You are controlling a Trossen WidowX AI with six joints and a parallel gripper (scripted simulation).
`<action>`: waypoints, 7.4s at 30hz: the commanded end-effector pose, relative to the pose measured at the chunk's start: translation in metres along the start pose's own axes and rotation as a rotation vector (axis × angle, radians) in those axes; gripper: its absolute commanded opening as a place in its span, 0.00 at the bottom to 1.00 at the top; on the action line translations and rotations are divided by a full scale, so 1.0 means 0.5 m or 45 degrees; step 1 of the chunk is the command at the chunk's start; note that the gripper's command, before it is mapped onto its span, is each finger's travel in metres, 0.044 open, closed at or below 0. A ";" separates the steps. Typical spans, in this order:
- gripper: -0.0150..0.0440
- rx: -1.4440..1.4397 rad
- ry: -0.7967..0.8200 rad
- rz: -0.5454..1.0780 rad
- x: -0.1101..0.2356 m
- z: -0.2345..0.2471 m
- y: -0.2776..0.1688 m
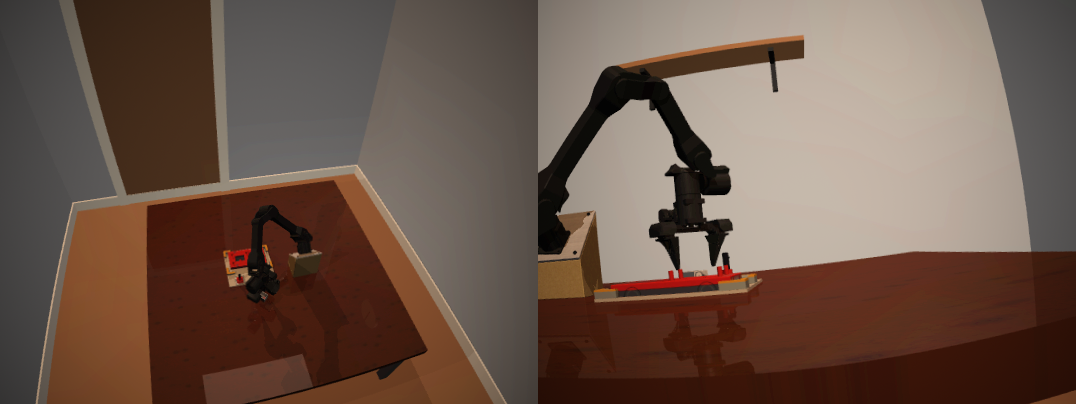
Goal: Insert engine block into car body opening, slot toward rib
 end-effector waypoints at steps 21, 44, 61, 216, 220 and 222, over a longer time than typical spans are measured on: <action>0.52 0.008 0.014 0.000 -0.034 0.006 0.002; 0.25 -0.031 -0.029 0.008 0.041 -0.010 0.000; 0.25 -0.007 -0.011 -0.002 0.146 -0.009 0.000; 0.52 -2.966 0.002 0.037 0.063 0.347 -0.400; 0.52 -3.027 0.001 0.037 0.063 0.348 -0.400; 0.52 -3.060 0.001 0.038 0.063 0.348 -0.400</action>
Point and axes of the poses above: the point midway between the two fingers, 35 mm back from their tips, its own x axis back along the fingers, its own z axis across the jaws, y = z × x, the point moved 6 cm from there along x, back along the fingers, and after that the axes turned 11 degrees about x, right-handed, at the moved point
